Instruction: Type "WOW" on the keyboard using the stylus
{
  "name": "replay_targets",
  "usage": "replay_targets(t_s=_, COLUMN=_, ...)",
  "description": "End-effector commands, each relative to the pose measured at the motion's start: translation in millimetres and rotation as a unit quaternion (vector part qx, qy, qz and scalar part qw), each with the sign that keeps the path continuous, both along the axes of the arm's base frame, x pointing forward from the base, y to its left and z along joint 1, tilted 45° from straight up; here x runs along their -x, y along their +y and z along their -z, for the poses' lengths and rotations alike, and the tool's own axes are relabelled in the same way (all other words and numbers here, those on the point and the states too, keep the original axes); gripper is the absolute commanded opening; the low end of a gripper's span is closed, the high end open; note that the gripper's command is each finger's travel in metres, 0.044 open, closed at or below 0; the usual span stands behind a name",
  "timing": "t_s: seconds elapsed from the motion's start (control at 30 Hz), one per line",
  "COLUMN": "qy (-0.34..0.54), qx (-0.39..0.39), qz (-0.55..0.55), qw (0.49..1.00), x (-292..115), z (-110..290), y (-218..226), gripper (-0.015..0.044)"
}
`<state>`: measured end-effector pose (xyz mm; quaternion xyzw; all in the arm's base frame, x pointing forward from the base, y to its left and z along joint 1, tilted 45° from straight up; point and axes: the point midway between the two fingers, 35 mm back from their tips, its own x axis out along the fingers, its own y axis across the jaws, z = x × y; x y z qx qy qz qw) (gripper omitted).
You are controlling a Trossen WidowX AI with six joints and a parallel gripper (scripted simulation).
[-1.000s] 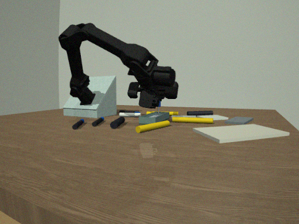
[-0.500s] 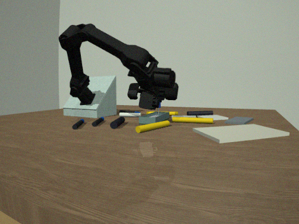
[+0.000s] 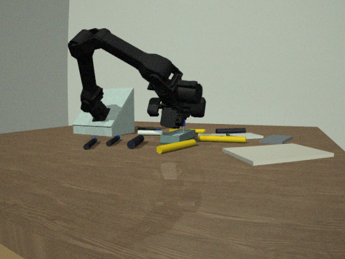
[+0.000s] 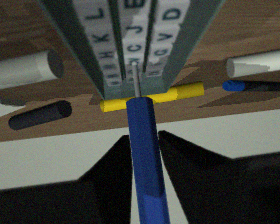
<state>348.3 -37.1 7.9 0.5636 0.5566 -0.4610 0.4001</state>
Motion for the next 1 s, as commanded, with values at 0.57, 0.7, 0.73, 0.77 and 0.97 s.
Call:
replay_targets(t_s=0.57, qy=0.001, qx=0.002, qz=-0.002, qw=1.0, x=0, z=0, y=1, gripper=0.0081)
replay_targets(t_s=0.7, qy=0.001, qx=0.001, qz=-0.002, qw=1.0, x=-2, z=-14, y=15, gripper=0.0081)
replay_targets(t_s=0.73, qy=0.001, qx=0.001, qz=-0.002, qw=1.0, x=-3, z=-18, y=19, gripper=0.0081)
replay_targets(t_s=0.77, qy=0.001, qx=0.001, qz=-0.002, qw=1.0, x=-3, z=-21, y=23, gripper=0.0081)
replay_targets(t_s=0.97, qy=0.001, qx=0.001, qz=-0.002, qw=1.0, x=-3, z=-25, y=26, gripper=0.0081)
